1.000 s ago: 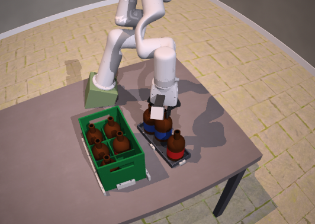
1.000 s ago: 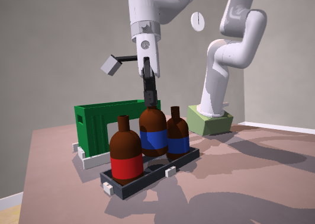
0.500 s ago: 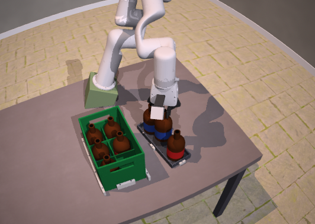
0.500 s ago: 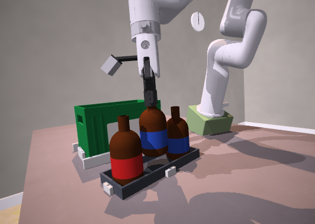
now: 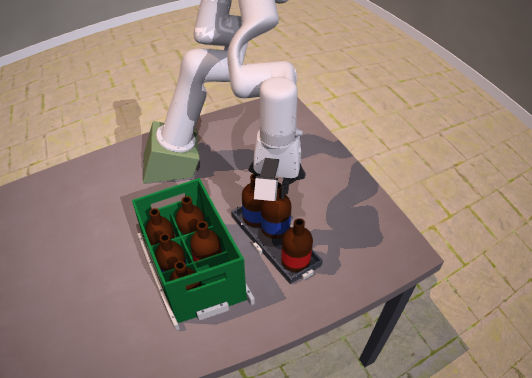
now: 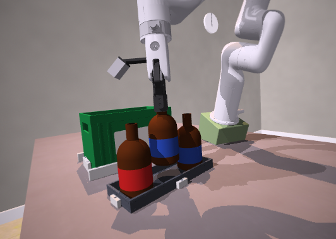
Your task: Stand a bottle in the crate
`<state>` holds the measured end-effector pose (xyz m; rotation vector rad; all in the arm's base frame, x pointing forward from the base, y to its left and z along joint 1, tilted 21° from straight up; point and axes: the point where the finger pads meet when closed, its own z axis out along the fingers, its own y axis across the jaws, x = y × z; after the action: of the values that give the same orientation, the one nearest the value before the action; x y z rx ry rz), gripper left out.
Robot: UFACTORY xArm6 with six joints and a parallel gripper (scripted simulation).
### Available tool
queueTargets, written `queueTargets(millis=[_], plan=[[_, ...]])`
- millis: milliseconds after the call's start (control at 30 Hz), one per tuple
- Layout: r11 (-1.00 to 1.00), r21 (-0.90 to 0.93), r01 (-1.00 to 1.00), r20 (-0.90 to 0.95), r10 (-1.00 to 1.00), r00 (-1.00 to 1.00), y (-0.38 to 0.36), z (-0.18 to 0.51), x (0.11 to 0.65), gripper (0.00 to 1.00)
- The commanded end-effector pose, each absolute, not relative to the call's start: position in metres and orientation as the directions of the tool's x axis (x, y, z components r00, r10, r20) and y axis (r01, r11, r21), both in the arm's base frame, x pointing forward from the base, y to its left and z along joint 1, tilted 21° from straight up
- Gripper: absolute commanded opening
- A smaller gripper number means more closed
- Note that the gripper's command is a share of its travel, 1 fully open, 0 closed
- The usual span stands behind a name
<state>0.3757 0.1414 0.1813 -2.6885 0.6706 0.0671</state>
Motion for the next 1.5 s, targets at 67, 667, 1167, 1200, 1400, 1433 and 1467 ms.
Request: queueTargets(millis=[67,667,1167,1200,1400,1433,1467], plan=[[-0.819,-0.342,-0.461,-0.13,-0.445,0.886,0.14,0.187,0.377,0.0],[-0.819,-0.342,-0.461,-0.13,-0.445,0.886,0.133,0.204,0.376,0.0],[-0.819,-0.342,-0.461,-0.13,-0.445,0.886,0.129,0.215,0.375,0.0],[-0.819,-0.342,-0.461,-0.13,-0.445,0.886,0.129,0.215,0.375,0.0],[-0.819,-0.342,-0.461,-0.13,-0.445,0.886,0.128,0.217,0.375,0.0],[-0.819,-0.342,-0.461,-0.13,-0.445,0.886,0.128,0.217,0.375,0.0],[-0.819,-0.342,-0.461,-0.13,-0.445,0.886,0.128,0.217,0.375,0.0]])
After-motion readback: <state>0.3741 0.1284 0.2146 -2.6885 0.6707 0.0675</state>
